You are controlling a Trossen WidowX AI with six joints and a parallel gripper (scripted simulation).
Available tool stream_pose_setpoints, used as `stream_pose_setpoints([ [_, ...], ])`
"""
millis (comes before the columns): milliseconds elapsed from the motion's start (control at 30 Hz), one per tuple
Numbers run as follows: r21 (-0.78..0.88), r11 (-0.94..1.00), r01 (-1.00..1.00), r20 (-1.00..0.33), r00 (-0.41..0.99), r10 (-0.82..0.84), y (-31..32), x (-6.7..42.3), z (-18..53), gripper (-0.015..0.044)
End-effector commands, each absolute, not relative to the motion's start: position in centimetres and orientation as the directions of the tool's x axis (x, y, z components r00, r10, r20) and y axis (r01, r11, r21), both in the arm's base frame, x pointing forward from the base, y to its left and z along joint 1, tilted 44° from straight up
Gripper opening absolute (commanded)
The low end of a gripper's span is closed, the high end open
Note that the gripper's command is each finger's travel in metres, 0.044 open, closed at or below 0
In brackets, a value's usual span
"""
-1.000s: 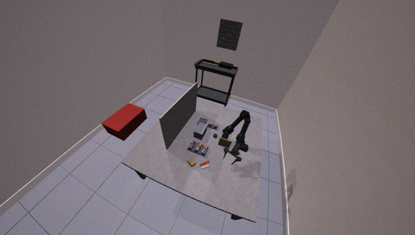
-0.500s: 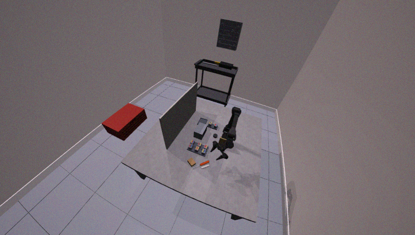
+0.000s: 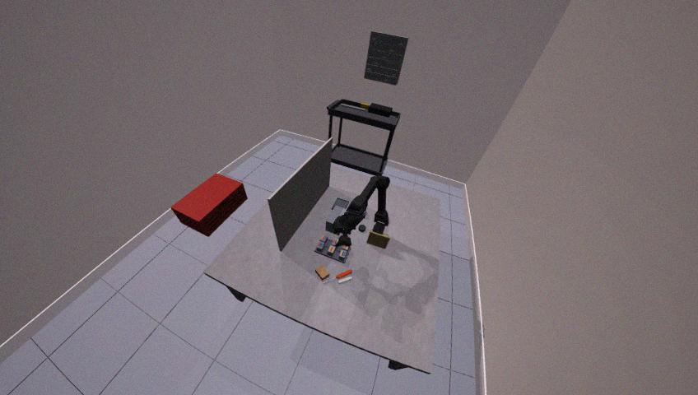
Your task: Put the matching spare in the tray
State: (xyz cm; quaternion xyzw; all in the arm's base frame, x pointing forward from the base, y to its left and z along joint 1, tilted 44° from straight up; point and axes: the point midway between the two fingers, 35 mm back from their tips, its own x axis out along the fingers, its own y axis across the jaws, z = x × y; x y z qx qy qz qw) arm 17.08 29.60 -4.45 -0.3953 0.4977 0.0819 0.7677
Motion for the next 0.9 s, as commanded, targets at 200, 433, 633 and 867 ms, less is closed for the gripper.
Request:
stream_pose_setpoints([
  [200,-0.606,0.759,-0.239,-0.785,0.332,-0.523,21.6,29.6,2.7,0.0440],
  [433,-0.658,0.749,-0.075,-0.749,0.165,-0.641,13.9,35.0,7.7,0.0440],
  [633,-0.681,0.732,-0.034,-0.730,0.113,-0.674,11.3,36.1,9.3,0.0440],
  [867,-0.681,0.732,-0.034,-0.730,0.113,-0.674,11.3,36.1,9.3,0.0440],
])
